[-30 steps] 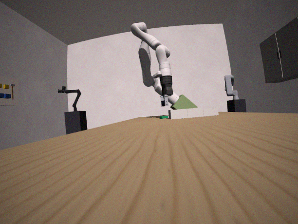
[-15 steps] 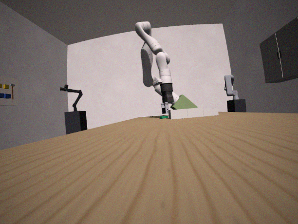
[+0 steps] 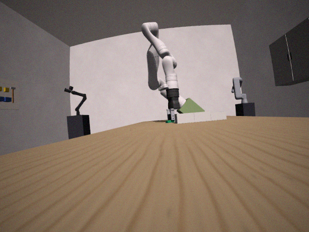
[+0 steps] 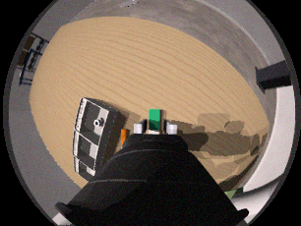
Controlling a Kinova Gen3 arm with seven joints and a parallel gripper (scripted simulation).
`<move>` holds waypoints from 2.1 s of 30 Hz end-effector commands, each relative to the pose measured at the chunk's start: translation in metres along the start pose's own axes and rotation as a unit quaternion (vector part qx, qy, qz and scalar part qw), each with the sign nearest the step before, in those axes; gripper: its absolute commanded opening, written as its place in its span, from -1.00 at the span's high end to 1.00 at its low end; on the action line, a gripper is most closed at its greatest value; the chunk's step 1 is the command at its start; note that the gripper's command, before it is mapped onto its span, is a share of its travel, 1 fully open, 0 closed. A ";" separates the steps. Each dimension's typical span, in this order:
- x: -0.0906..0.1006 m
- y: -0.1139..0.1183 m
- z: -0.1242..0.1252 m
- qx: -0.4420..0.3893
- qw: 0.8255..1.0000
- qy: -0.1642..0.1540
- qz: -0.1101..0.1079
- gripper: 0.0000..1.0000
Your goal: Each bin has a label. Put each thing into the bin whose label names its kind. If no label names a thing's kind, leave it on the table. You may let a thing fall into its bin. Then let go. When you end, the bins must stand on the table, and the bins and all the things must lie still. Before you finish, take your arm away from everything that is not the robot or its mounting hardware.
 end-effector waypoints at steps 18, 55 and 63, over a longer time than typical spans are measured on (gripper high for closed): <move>-0.012 -0.002 -0.001 0.000 1.000 0.000 0.000 -0.50; -0.012 -0.002 -0.001 0.000 1.000 0.000 0.001 0.09; 0.001 -0.002 -0.001 0.000 1.000 0.000 0.001 0.09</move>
Point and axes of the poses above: the point where the finger pads meet when closed, its own x axis back along the fingers, its own y axis across the jaws, z = x × y, the point moved 9 cm from there along x, back along the fingers, and after that the axes turned 15 degrees about -x, right-handed, at the moved point
